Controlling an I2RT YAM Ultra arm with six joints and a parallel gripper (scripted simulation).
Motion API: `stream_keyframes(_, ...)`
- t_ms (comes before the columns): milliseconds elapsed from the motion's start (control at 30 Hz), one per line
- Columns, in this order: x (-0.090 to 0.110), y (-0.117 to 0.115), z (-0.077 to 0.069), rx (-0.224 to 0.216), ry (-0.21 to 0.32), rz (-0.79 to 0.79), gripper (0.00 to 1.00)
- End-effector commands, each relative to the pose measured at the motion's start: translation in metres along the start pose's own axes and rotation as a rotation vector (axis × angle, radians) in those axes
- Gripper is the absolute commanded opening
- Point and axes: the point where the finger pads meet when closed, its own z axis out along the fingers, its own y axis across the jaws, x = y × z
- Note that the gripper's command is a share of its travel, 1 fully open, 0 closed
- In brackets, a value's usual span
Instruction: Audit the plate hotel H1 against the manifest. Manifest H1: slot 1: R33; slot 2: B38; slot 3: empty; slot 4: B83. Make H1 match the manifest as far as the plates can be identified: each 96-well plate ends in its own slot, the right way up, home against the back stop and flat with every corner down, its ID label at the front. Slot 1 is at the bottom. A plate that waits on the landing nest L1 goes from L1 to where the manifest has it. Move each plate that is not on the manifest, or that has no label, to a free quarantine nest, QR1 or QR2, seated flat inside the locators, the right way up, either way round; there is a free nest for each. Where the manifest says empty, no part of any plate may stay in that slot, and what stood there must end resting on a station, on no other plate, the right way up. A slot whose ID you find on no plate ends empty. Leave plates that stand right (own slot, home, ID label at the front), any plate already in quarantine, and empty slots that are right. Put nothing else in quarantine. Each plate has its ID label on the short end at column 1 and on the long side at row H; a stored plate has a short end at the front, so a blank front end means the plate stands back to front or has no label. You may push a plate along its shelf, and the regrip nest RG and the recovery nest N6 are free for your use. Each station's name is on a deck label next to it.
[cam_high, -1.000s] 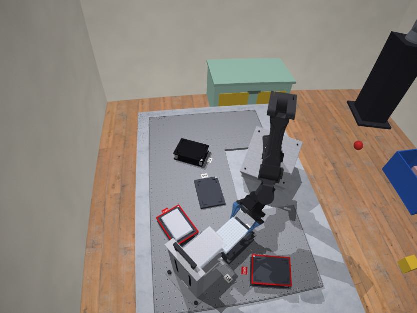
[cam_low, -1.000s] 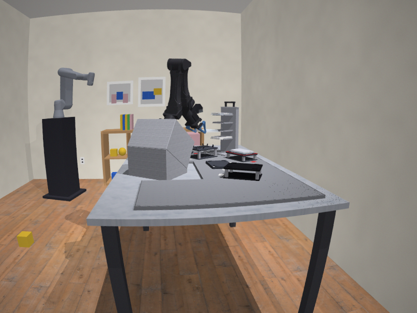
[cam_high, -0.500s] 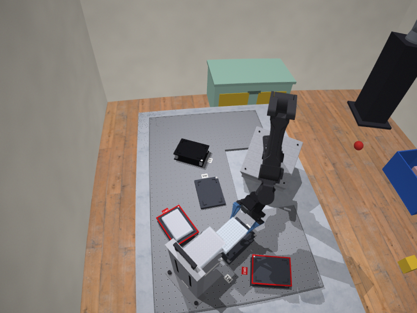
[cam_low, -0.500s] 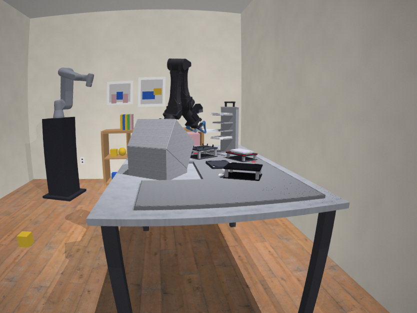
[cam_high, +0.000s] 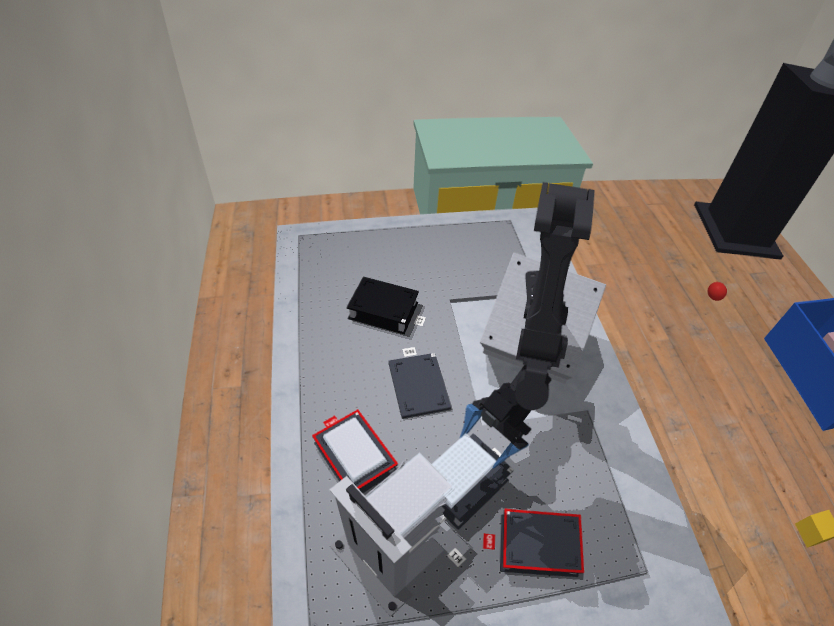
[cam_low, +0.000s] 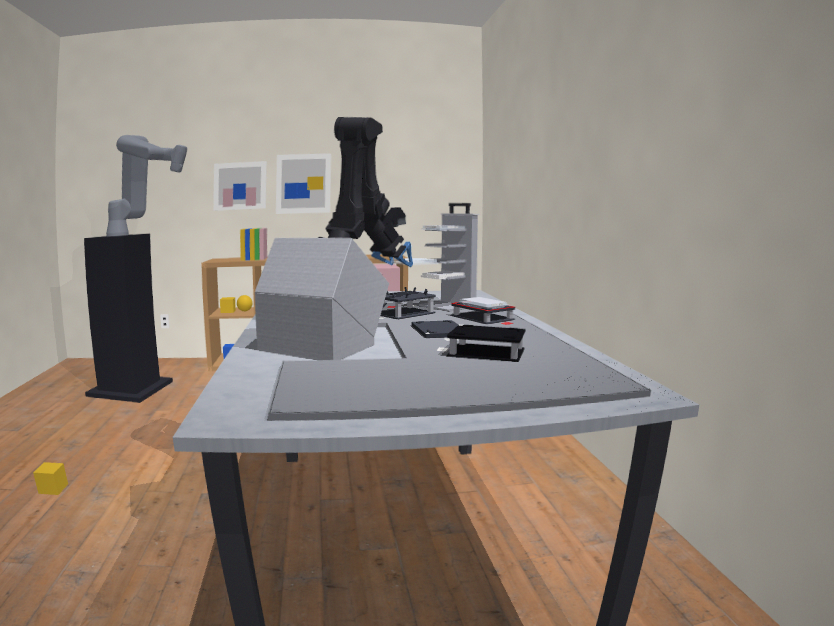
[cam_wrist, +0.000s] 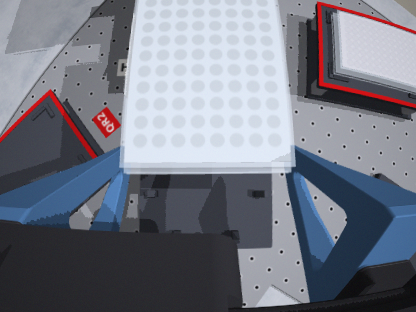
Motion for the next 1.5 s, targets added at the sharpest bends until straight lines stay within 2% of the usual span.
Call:
stream_keyframes(0,-0.004,0.001,-0.007,-0.008,-0.036,0.020,0.86)
stream_keyframes(567,0.014,0.001,-0.015,-0.008,-0.035,0.021,0.86)
stream_keyframes(633,0.014,0.001,-0.015,-0.008,-0.035,0.021,0.86)
stream_keyframes(667,0.003,0.006,-0.016,-0.017,-0.059,0.035,0.86)
stream_keyframes(700,0.017,0.001,-0.016,-0.008,-0.035,0.021,0.86)
stream_keyframes(867,0.023,0.001,-0.019,-0.008,-0.035,0.022,0.86)
stream_keyframes(900,0.023,0.001,-0.019,-0.008,-0.035,0.022,0.86)
stream_keyframes(933,0.011,0.006,-0.018,-0.016,-0.057,0.036,0.86)
stream_keyframes(1033,0.029,0.000,-0.014,0.006,-0.016,0.007,0.86)
stream_keyframes(1100,0.034,-0.003,-0.013,0.012,-0.007,0.002,0.86)
stream_keyframes(1367,0.036,-0.005,-0.011,0.018,-0.009,0.002,0.86)
stream_keyframes(1400,0.030,-0.002,-0.010,0.015,-0.020,0.009,0.86)
stream_keyframes(1467,0.034,-0.005,-0.010,0.019,-0.014,0.005,0.86)
